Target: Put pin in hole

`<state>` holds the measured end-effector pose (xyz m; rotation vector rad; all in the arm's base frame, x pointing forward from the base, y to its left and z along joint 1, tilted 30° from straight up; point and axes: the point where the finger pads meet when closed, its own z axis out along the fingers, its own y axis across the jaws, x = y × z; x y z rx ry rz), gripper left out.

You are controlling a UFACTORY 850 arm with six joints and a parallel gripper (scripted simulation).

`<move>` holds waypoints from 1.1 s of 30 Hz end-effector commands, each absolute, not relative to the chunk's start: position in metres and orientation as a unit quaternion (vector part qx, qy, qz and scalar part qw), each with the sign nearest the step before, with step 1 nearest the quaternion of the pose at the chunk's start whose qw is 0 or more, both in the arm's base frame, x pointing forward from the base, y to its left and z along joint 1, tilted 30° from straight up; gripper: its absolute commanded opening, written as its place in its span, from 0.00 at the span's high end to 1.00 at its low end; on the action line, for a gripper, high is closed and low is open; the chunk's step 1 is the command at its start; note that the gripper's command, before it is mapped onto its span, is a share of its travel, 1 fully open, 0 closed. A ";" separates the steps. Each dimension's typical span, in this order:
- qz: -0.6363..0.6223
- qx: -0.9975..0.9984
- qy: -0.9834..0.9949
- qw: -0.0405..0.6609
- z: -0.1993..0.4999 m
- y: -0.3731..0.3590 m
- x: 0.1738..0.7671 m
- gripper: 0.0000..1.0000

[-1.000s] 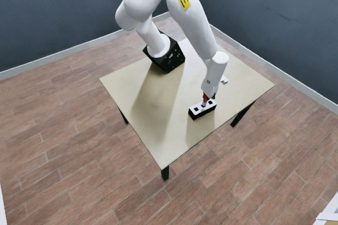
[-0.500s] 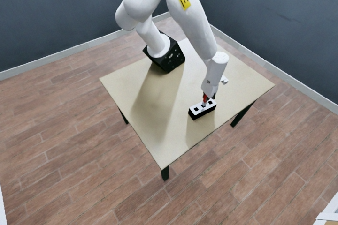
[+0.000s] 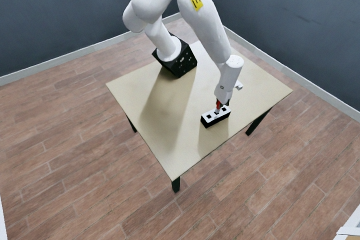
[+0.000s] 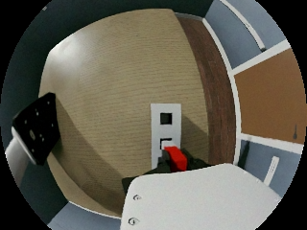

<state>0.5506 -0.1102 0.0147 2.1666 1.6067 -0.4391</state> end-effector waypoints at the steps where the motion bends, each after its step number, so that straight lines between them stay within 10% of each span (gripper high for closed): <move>1: -0.157 0.776 0.576 0.203 0.015 -0.110 0.551 1.00; 33: -0.157 0.777 0.575 0.204 0.011 -0.112 0.551 1.00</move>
